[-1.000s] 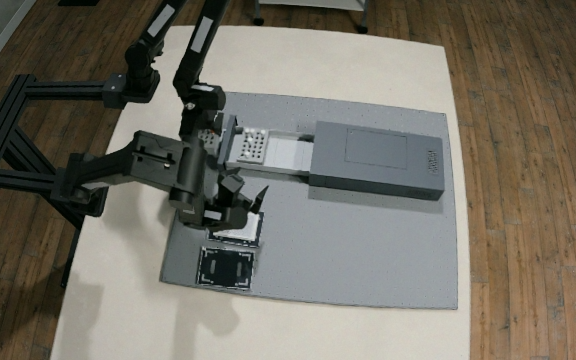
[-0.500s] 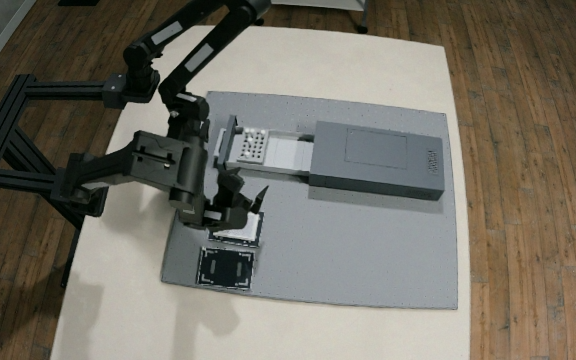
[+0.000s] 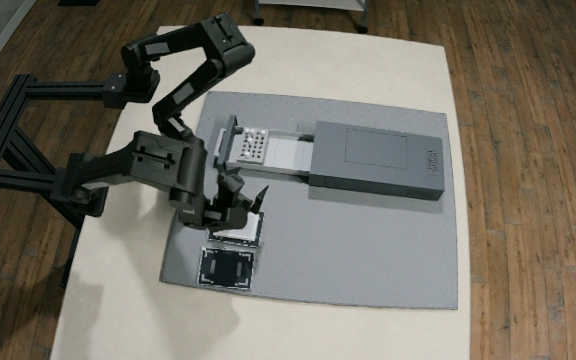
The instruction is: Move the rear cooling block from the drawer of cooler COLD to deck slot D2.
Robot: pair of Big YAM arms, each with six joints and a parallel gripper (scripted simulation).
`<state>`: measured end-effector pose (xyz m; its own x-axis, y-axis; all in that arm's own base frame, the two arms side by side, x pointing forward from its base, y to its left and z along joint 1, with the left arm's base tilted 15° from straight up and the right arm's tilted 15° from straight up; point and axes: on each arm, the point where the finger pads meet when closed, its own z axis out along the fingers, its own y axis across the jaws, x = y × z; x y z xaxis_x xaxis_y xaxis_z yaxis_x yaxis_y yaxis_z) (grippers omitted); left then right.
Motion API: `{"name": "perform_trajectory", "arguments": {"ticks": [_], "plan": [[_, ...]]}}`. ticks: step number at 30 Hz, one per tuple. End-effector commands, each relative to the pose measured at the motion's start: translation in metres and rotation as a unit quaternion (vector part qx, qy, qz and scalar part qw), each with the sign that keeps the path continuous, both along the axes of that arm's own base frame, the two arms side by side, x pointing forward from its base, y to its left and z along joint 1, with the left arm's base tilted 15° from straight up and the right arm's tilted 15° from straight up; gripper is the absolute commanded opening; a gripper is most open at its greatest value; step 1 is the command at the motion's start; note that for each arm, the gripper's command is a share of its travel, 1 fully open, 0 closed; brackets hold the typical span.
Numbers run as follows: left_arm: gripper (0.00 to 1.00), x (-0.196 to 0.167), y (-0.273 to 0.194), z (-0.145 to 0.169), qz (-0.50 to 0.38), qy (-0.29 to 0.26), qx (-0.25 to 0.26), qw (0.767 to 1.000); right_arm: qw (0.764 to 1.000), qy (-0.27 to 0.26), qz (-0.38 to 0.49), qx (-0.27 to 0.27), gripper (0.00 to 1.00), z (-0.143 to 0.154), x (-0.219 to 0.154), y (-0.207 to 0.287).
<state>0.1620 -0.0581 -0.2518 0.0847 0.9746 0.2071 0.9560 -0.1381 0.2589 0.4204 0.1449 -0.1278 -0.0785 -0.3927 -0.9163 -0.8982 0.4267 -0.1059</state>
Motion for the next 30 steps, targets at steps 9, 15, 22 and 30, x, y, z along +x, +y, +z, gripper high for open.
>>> {"name": "perform_trajectory", "arguments": {"ticks": [9,15,22,30], "plan": [[0.87,-0.001,0.001,-0.035,0.016,-0.004,0.010,1.000,1.000,-0.022,0.005,-0.001,1.00,0.014,0.010,0.001],[0.87,0.000,0.002,-0.037,0.026,-0.006,0.006,1.000,1.000,-0.022,0.005,-0.001,1.00,0.014,0.010,0.001],[0.87,-0.003,0.001,-0.047,0.014,-0.005,0.008,1.000,1.000,-0.022,0.005,-0.001,1.00,0.014,0.010,0.001],[0.87,-0.012,0.016,-0.052,0.015,0.001,0.013,1.000,1.000,-0.022,0.005,-0.001,1.00,0.014,0.010,0.001]]}}
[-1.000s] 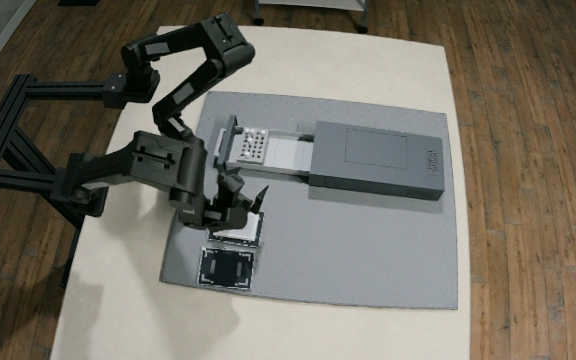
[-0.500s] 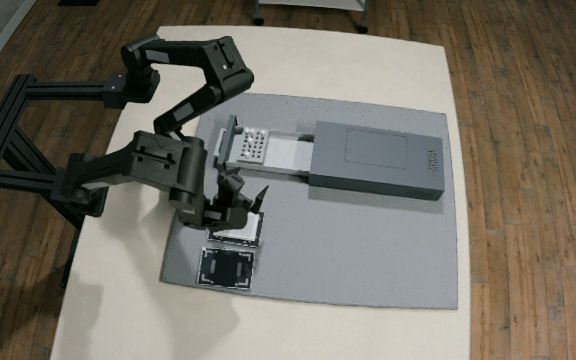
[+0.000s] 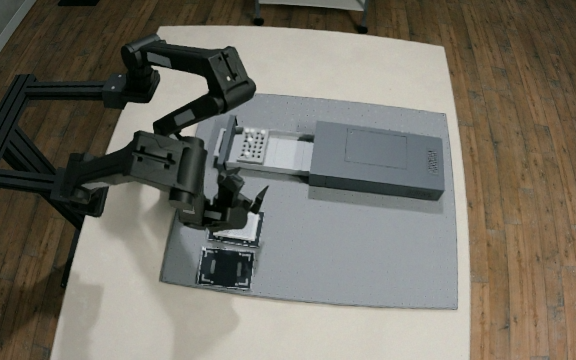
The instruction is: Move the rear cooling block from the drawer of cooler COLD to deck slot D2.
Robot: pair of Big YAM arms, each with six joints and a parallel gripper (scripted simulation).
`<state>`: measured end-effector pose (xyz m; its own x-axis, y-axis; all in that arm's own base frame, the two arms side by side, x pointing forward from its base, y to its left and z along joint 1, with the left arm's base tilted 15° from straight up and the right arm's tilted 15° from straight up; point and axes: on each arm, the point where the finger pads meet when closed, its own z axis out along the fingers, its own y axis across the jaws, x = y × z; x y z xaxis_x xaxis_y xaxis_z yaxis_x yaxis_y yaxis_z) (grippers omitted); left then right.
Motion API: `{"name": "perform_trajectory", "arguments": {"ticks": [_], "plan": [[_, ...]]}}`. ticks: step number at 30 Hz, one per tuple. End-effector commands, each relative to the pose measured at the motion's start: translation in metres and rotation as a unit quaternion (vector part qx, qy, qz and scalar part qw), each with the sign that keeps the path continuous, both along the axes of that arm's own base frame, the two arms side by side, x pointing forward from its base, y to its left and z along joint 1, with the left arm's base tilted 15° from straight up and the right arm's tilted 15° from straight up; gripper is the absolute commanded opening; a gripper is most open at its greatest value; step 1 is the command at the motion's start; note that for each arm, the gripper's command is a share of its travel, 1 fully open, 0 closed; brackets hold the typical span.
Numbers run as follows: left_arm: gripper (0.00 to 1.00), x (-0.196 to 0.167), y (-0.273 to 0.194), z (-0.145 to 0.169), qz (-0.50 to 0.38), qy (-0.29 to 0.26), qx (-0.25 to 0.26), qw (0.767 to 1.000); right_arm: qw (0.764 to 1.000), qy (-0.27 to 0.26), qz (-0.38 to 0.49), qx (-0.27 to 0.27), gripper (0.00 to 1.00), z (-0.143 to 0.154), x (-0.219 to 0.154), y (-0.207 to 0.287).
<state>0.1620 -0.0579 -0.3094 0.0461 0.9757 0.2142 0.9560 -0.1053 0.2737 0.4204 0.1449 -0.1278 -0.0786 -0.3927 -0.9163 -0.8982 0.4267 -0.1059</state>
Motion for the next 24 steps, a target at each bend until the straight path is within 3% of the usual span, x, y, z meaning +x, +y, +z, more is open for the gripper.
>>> {"name": "perform_trajectory", "arguments": {"ticks": [1,5,7,8,9,24], "plan": [[0.87,-0.012,0.016,0.005,-0.002,0.009,0.010,1.000,1.000,-0.022,0.005,-0.001,1.00,0.014,0.010,0.001],[0.87,0.014,-0.003,0.000,-0.002,-0.004,0.000,1.000,1.000,-0.022,0.005,-0.001,1.00,0.014,0.010,0.001],[0.87,0.007,-0.001,0.000,-0.004,-0.001,0.002,1.000,1.000,-0.022,0.005,-0.001,1.00,0.014,0.010,0.001],[0.98,0.002,0.003,0.001,-0.004,0.004,0.005,1.000,1.000,-0.022,0.005,-0.001,1.00,0.014,0.010,0.001],[1.00,0.002,0.003,0.001,-0.004,0.004,0.005,1.000,1.000,-0.022,0.005,-0.001,1.00,0.014,0.010,0.001],[1.00,-0.010,0.012,0.026,-0.006,0.015,0.017,1.000,1.000,-0.022,0.005,-0.001,1.00,0.014,0.010,0.001]]}}
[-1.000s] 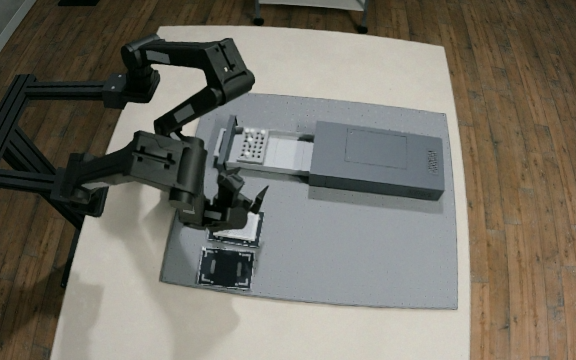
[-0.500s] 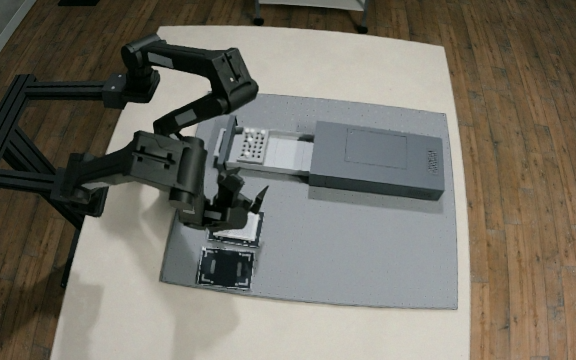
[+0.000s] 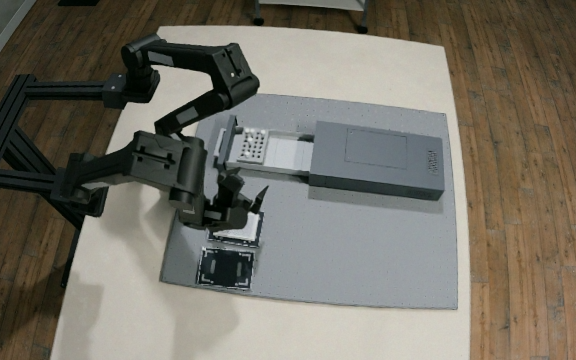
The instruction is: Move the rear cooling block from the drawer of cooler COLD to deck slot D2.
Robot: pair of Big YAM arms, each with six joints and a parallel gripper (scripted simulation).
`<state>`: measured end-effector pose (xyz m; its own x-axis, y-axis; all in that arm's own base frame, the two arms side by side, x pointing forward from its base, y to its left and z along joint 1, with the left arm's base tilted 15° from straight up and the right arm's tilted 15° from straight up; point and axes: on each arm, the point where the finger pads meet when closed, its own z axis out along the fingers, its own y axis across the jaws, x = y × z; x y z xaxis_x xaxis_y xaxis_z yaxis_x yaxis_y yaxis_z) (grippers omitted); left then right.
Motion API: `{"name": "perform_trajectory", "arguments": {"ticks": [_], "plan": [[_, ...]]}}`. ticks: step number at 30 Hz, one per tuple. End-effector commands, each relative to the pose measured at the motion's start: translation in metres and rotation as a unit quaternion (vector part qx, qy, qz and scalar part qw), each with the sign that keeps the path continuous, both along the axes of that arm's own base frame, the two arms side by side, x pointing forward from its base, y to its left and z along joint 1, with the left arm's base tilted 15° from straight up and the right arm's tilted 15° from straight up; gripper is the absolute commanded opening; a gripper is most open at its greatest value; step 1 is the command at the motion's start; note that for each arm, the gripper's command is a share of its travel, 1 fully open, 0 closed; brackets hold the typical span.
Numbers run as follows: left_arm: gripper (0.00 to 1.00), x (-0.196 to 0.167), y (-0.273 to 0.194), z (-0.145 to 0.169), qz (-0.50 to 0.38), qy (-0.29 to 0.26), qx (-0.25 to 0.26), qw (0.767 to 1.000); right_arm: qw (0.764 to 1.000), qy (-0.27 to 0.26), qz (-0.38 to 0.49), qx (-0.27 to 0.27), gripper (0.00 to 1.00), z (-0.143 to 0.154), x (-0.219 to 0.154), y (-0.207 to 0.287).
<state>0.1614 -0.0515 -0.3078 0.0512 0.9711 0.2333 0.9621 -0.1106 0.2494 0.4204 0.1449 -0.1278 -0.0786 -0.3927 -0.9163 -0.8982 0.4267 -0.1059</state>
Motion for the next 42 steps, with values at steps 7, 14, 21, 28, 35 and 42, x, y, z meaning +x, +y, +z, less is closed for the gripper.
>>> {"name": "perform_trajectory", "arguments": {"ticks": [7,14,21,28,35,42], "plan": [[1.00,-0.019,0.006,0.036,-0.006,0.004,0.008,1.000,1.000,-0.022,0.005,-0.001,1.00,0.014,0.010,0.001],[1.00,-0.030,0.002,0.060,-0.006,0.002,0.008,1.000,1.000,-0.022,0.005,-0.001,1.00,0.014,0.010,0.001],[1.00,-0.039,-0.004,0.090,0.003,-0.003,0.003,1.000,1.000,-0.022,0.005,-0.001,1.00,0.014,0.010,0.001],[1.00,-0.035,-0.011,0.085,0.043,-0.001,-0.015,0.999,1.000,-0.022,0.005,-0.001,1.00,0.014,0.010,0.001],[1.00,-0.008,-0.065,0.081,-0.008,0.031,-0.071,0.997,1.000,-0.022,0.005,-0.001,1.00,0.014,0.010,0.001],[1.00,0.014,-0.077,0.096,0.011,0.080,-0.125,0.989,1.000,-0.022,0.005,-0.001,1.00,0.014,0.010,0.001]]}}
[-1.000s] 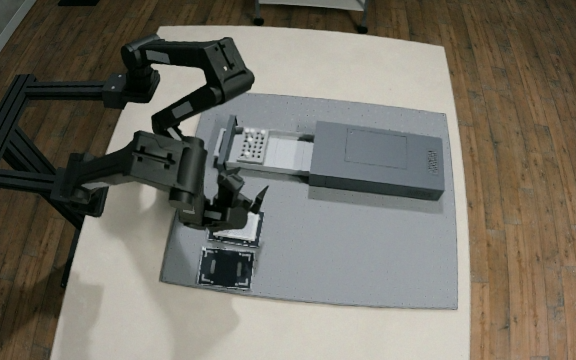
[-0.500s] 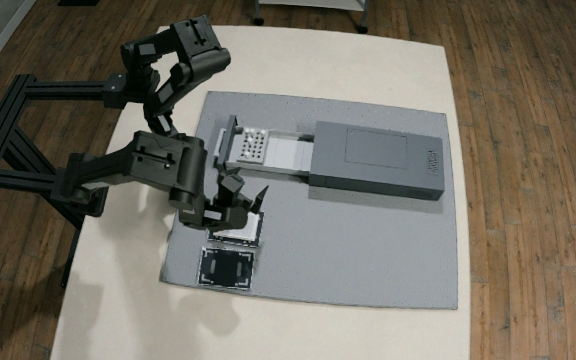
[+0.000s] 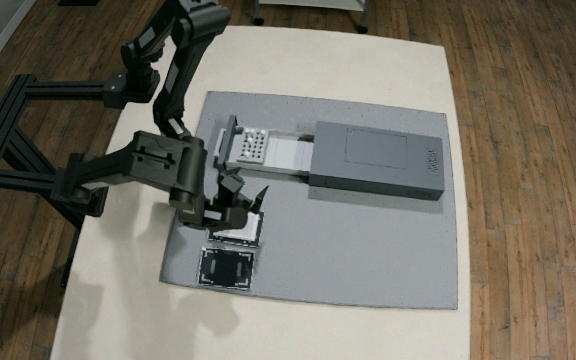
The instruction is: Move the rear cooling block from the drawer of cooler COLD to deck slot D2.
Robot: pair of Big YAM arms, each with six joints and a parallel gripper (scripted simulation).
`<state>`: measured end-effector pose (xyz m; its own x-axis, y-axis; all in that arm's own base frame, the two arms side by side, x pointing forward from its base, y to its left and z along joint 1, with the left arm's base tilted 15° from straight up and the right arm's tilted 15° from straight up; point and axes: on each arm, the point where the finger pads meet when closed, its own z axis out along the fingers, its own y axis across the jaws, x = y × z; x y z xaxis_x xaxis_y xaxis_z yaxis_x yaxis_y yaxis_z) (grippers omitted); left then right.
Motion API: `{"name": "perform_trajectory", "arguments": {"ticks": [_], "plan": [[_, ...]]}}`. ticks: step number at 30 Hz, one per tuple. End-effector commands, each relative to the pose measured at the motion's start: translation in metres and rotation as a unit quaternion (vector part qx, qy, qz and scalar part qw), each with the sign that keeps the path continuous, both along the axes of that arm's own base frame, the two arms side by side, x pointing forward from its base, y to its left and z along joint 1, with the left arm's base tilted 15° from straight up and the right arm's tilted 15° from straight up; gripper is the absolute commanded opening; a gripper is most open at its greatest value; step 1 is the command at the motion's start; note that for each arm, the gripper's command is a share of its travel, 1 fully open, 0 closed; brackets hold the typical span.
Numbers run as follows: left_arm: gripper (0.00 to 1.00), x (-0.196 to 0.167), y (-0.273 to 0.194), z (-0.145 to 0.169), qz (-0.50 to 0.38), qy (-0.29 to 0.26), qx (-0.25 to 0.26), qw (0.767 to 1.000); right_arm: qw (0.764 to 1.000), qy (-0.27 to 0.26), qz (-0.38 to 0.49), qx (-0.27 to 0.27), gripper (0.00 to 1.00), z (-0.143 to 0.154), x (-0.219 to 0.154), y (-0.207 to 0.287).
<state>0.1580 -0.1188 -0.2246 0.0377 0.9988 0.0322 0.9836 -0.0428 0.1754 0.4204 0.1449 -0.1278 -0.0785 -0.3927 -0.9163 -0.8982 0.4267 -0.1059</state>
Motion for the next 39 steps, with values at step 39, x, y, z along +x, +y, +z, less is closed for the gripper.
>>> {"name": "perform_trajectory", "arguments": {"ticks": [39], "plan": [[1.00,0.144,0.022,0.203,0.022,0.018,-0.365,0.931,0.999,0.039,0.004,-0.005,1.00,-0.012,-0.022,0.028]]}}
